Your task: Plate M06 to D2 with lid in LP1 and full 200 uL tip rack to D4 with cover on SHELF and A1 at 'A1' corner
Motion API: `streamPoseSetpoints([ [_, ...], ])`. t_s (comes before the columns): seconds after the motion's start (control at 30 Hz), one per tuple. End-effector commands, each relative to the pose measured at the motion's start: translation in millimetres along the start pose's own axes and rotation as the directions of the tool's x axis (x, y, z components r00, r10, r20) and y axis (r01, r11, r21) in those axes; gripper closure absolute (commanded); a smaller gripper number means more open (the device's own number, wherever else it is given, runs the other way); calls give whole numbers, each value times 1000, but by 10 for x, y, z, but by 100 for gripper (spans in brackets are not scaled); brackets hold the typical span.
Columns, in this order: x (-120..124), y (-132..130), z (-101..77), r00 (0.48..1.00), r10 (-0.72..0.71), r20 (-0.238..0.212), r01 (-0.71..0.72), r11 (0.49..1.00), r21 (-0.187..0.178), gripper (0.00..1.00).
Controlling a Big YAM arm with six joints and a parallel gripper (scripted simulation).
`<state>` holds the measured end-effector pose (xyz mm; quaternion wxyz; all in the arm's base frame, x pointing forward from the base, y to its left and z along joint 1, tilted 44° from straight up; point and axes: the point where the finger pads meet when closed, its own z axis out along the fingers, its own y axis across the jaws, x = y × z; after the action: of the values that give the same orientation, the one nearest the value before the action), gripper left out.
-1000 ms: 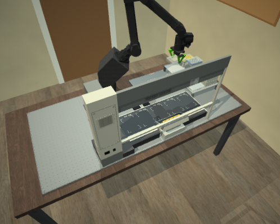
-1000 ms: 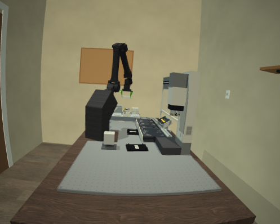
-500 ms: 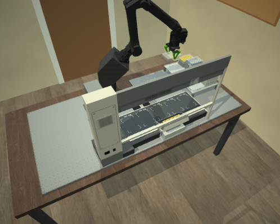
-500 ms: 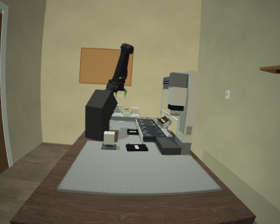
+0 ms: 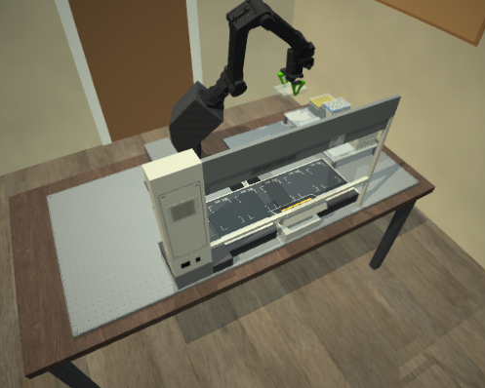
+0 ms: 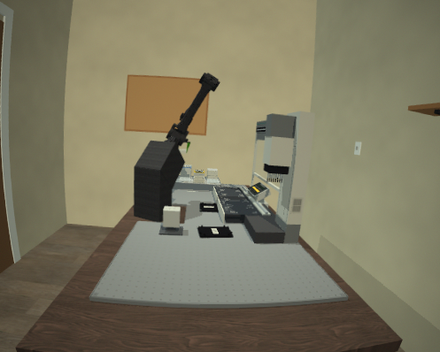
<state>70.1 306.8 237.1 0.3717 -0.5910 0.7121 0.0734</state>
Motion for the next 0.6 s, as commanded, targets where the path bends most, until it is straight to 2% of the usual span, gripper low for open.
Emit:
streamPoseSetpoints([
  [0.0, -26, 195, -28, 999, 37, -4, -37, 999, -18, 100],
  [0.17, -182, 428, -117, 998, 53, 22, -53, 998, -24, 100],
  [0.4, -195, 692, -125, 998, 54, 23, -54, 998, -27, 100],
  [0.5, -202, 709, -144, 998, 59, 27, -58, 998, -32, 100],
  [0.53, -244, 645, -87, 997, 73, 13, -73, 997, -16, 100],
  [0.57, -296, 643, -86, 997, 73, 14, -73, 997, -16, 100],
])
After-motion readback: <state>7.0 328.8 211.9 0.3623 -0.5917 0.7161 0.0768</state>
